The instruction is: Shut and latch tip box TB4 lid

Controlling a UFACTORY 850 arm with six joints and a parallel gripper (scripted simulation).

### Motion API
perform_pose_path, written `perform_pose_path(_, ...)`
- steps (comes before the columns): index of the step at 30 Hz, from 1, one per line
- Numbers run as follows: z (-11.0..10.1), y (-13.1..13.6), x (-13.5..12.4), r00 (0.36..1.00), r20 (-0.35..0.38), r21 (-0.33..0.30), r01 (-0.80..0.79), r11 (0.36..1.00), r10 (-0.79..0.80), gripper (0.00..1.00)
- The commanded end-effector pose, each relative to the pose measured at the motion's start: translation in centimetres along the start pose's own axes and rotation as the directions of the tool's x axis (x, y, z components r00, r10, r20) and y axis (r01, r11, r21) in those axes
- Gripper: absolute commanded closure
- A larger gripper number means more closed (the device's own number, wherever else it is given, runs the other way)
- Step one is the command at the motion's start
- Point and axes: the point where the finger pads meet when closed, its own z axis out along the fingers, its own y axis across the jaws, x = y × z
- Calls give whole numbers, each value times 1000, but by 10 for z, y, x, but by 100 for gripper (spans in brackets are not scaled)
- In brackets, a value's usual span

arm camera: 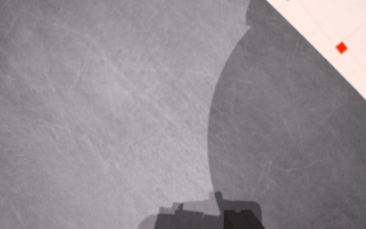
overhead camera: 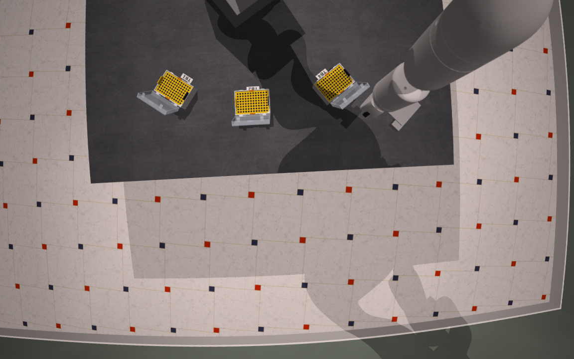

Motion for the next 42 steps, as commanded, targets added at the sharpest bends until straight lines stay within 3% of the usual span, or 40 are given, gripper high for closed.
perform_pose_path(1,0,0,1,991,-1,-30,-131,991,131,100)
perform_pose_path(21,3,0,1,991,-1,-30,-131,991,131,100)
perform_pose_path(42,35,1,1,991,0,-30,-131,991,131,100)
